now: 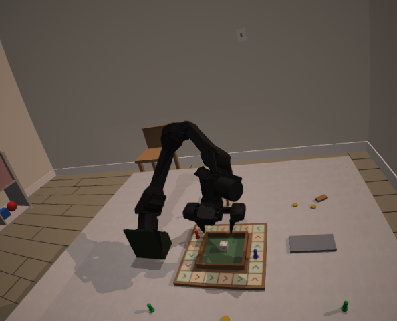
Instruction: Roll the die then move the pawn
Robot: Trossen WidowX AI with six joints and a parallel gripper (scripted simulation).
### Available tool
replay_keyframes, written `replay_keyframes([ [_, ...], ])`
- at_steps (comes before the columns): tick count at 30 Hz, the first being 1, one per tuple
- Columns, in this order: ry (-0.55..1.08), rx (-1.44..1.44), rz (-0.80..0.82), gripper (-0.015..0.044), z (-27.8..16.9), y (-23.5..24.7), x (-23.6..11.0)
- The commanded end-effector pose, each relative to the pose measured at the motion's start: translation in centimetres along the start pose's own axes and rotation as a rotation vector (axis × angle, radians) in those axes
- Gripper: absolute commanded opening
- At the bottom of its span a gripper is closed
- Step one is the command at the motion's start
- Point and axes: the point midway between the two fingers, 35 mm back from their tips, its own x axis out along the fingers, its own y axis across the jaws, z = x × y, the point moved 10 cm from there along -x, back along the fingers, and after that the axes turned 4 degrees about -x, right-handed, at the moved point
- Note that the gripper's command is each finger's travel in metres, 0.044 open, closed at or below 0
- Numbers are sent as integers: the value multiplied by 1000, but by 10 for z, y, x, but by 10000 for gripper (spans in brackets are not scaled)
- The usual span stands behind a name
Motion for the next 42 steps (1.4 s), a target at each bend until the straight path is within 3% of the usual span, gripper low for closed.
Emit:
replay_keyframes([
  [1, -2, -136, 1, 361, -6, -7, 0],
  [7, 17, -722, 21, 204, -26, -35, 4],
  [14, 24, -1406, 60, 200, -46, -69, 13],
  [29, 5, -2100, 113, 200, -64, -105, 27],
  [42, 3, -2135, 115, 200, -66, -106, 28],
])
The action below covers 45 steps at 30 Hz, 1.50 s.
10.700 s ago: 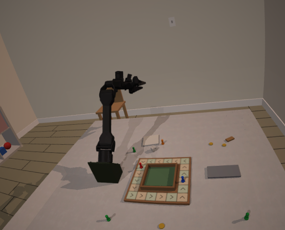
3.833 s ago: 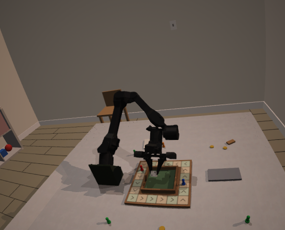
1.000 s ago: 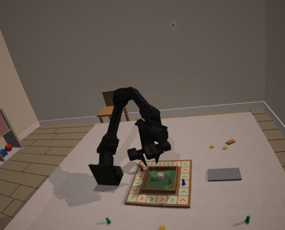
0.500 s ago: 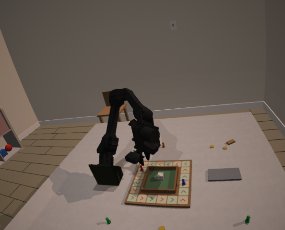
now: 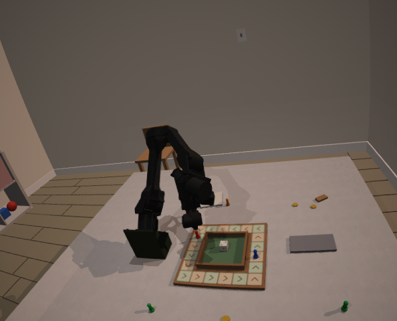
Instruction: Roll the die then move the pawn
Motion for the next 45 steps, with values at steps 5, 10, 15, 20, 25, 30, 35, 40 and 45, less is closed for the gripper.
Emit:
replay_keyframes([
  [5, -19, -234, -1, 200, -9, 11, 4],
  [10, -19, -234, -1, 200, -9, 12, 4],
  [15, -19, -234, -1, 200, -8, 12, 11],
  [20, -19, -234, -1, 200, -8, 12, 20],
  [25, -19, -234, -3, 200, -8, 11, 28],
  [30, -19, -234, -3, 200, -7, 11, 36],
  [35, -19, -234, -3, 200, -7, 11, 44],
  [40, -20, -234, -2, 200, -7, 12, 52],
  [45, -20, -235, 1, 200, -7, 12, 59],
])
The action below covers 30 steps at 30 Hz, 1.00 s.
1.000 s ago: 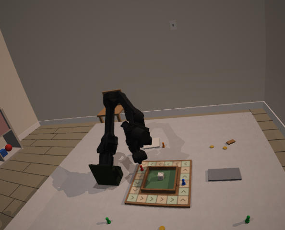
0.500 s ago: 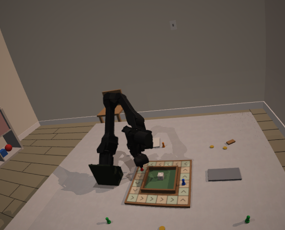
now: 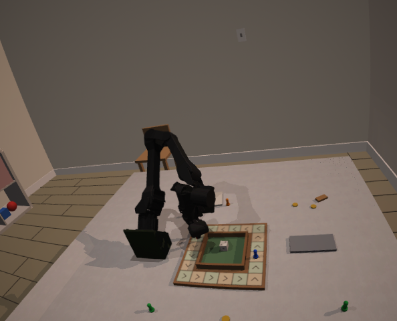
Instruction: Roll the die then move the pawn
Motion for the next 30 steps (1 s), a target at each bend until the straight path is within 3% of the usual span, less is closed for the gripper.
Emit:
replay_keyframes([
  [1, -2, 9, 6, 200, -1, 1, 7],
  [2, -2, 9, 6, 200, -1, 1, 7],
  [8, -2, 9, 6, 43, -1, 1, 7],
  [14, -2, 9, 6, 3, -1, 1, 7],
  [20, -2, 9, 3, 0, 0, 0, 4],
  [30, 6, 12, -23, 0, 4, -9, -39],
])
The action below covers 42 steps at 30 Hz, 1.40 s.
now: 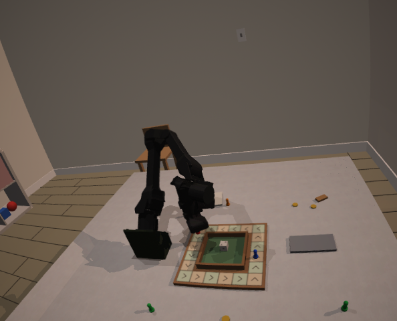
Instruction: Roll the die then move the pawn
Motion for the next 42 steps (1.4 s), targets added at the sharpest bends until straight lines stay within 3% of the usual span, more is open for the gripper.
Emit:
replay_keyframes([
  [1, 2, -6, -11, 0, 1, -4, -21],
  [19, -1, -6, 17, 0, -6, 0, -98],
  [25, -1, -7, 16, 0, -9, -7, -93],
  [42, -1, -9, 13, 0, -53, -65, -26],
])
